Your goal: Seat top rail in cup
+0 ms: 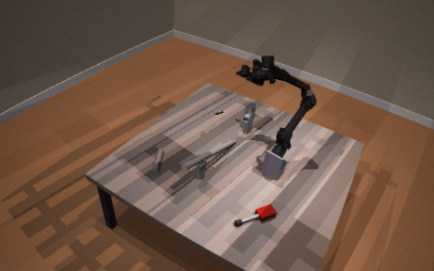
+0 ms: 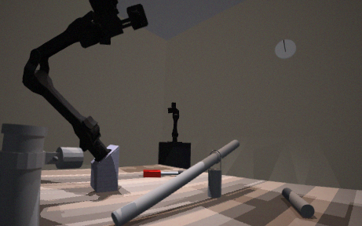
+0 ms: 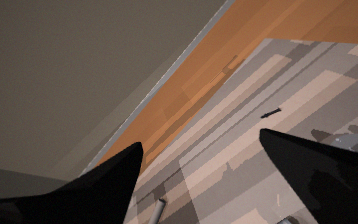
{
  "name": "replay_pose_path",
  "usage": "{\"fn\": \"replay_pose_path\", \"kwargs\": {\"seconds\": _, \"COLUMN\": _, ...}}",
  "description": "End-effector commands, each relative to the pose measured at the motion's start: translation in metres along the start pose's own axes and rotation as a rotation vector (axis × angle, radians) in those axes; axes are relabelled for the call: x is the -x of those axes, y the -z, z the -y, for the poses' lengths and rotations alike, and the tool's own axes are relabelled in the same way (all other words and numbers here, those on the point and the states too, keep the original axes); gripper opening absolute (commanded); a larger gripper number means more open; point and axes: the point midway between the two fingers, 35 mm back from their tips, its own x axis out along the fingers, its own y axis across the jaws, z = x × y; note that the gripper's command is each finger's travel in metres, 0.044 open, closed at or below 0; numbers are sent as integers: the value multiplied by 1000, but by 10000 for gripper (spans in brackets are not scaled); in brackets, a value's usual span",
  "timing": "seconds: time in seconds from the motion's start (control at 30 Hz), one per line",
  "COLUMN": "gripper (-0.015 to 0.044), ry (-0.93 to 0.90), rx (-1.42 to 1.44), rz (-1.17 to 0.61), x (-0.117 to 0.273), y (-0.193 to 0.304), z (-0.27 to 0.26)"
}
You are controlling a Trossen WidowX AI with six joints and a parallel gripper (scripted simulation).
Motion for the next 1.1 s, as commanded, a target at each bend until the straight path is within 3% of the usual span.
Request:
{"fn": "replay_pose_path", "kwargs": {"seconds": 0.0, "gripper": 440, "ry": 19, "rx": 223, "rz": -165, "x": -24, "y": 68, "z": -10}}
{"fn": "replay_pose_path", "kwargs": {"seconds": 0.33, "gripper": 440, "ry": 100, "rx": 689, "rz": -609, "x": -44, "y": 215, "z": 22}}
{"fn": "replay_pose_path", "kwargs": {"seconds": 0.63, "gripper": 440, "ry": 77, "rx": 760, "rz": -633, "x": -45, "y": 213, "z": 29}}
{"fn": "replay_pose_path", "kwargs": {"seconds": 1.07, "gripper": 440, "ry": -310, "rx": 1551, "rz": -698, "x": -53, "y": 171, "z": 104}}
